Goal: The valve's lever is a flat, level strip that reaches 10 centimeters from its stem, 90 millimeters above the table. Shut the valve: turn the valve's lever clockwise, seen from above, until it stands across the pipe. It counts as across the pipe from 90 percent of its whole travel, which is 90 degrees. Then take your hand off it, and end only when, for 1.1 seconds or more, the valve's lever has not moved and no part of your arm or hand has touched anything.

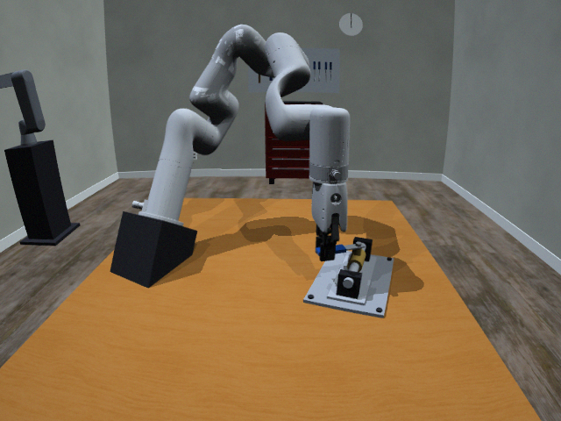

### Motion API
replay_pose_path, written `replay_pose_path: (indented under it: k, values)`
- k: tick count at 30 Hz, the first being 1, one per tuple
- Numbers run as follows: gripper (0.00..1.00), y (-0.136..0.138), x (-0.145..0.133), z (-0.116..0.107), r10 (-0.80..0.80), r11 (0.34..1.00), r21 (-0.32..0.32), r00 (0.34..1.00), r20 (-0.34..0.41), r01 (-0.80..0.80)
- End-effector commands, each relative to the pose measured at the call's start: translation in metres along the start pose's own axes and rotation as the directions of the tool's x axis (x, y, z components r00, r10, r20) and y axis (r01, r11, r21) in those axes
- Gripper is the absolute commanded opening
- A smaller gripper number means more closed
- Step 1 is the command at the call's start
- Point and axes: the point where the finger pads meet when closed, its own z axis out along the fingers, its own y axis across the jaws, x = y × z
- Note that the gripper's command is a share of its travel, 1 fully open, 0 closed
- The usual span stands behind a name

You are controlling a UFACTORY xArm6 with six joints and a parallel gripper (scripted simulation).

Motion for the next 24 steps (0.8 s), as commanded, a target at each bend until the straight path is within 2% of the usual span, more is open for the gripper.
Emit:
replay_pose_path:
  k: [1,24]
  values:
    - [0.00,0.0073,-0.0003,0.0006,0.034,0.999,-0.011,0.999,-0.002,-0.034]
    - [0.00,0.0161,-0.0011,0.0005,0.145,0.989,-0.011,0.989,-0.003,-0.145]
